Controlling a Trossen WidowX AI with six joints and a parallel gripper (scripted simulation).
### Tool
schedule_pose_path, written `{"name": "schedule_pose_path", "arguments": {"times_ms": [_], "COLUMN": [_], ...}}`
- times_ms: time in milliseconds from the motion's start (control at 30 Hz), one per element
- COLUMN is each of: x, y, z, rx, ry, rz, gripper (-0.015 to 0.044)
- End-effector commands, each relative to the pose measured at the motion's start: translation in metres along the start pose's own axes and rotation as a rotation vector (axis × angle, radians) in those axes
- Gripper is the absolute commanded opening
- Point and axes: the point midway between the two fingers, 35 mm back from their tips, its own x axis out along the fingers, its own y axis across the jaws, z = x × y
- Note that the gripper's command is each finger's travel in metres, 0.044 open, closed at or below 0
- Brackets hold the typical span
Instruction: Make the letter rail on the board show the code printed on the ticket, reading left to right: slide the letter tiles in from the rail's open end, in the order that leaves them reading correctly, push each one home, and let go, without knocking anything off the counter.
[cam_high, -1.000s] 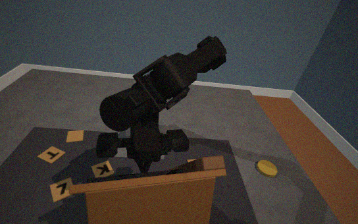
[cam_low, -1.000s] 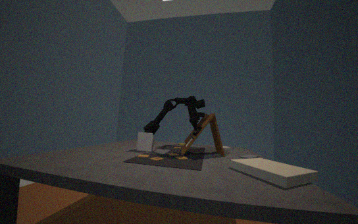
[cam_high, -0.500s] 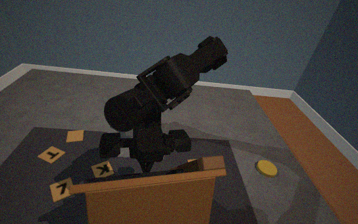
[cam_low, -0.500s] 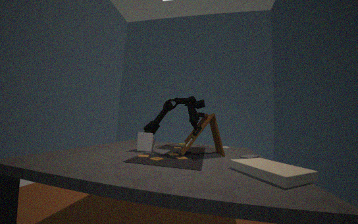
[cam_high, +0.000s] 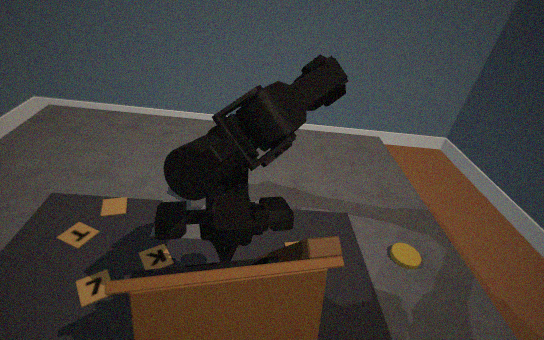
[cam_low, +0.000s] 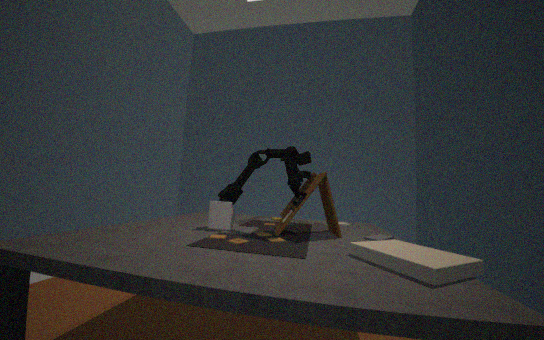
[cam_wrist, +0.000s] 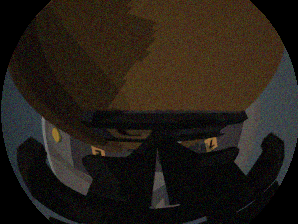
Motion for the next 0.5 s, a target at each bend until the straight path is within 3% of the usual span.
{"name": "schedule_pose_path", "arguments": {"times_ms": [0, 467], "x": [0.0006, -0.0051], "y": [0.0020, 0.0006], "z": [-0.0004, -0.0039], "rx": [0.004, 0.004], "ry": [-0.001, -0.001], "rz": [0.005, 0.005], "gripper": [0.0000, 0.0000]}}
